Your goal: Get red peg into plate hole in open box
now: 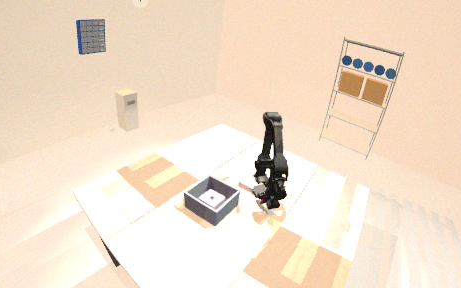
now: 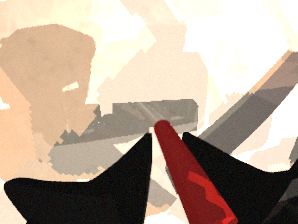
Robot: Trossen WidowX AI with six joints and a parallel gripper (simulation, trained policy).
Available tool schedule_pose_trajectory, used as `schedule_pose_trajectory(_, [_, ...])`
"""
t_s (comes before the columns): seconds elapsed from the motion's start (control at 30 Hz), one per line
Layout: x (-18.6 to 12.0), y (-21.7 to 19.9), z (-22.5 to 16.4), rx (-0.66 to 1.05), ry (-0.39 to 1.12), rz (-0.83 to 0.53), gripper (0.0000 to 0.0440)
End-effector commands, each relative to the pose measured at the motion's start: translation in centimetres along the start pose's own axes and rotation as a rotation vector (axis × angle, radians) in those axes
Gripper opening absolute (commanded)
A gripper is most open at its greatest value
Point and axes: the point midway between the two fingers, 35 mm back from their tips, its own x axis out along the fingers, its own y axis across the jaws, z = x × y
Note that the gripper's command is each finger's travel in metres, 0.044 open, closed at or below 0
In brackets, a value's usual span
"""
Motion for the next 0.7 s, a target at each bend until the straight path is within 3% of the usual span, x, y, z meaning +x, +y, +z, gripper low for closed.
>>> schedule_pose_trajectory(0.0, [0.5, -0.4, 0.1, -0.004, -0.005, -0.033, 0.0035])
schedule_pose_trajectory(0.3, [-2.7, -0.7, 2.4, -0.017, -0.096, -0.015, 0.0])
schedule_pose_trajectory(0.67, [-7.6, -1.2, 5.2, 0.004, -0.189, 0.029, 0.0])
